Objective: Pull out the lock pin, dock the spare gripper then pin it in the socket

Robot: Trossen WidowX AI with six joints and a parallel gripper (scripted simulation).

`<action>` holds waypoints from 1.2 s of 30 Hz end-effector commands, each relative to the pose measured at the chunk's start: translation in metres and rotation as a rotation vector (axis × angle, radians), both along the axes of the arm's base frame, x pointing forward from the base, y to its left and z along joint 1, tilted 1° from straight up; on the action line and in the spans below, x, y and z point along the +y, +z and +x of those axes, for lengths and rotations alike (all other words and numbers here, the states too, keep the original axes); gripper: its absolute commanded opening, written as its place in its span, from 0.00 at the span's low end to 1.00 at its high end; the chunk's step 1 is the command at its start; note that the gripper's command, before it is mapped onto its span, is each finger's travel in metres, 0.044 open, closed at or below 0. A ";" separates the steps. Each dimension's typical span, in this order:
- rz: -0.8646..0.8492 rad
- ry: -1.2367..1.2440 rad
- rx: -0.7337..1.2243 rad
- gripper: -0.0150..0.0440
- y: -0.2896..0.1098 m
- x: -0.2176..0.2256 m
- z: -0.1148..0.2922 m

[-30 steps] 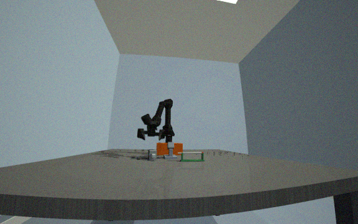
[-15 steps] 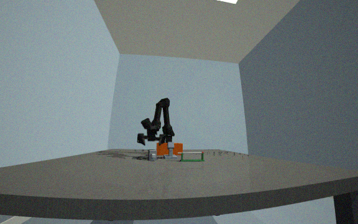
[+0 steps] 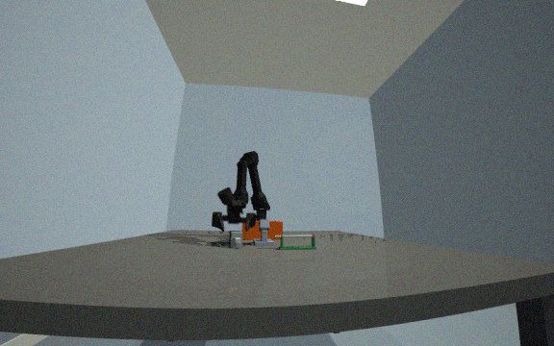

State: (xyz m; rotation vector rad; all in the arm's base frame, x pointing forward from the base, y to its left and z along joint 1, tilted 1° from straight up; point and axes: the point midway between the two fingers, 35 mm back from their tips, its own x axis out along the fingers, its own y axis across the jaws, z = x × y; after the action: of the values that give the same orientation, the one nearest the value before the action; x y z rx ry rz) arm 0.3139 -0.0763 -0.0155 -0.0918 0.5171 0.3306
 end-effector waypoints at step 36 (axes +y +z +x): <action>0.005 -0.004 0.009 0.53 -0.035 0.004 -0.004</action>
State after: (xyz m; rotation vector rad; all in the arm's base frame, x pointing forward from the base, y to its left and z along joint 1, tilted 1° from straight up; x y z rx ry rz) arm 0.3101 -0.0727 -0.0502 -0.0870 0.5219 0.3320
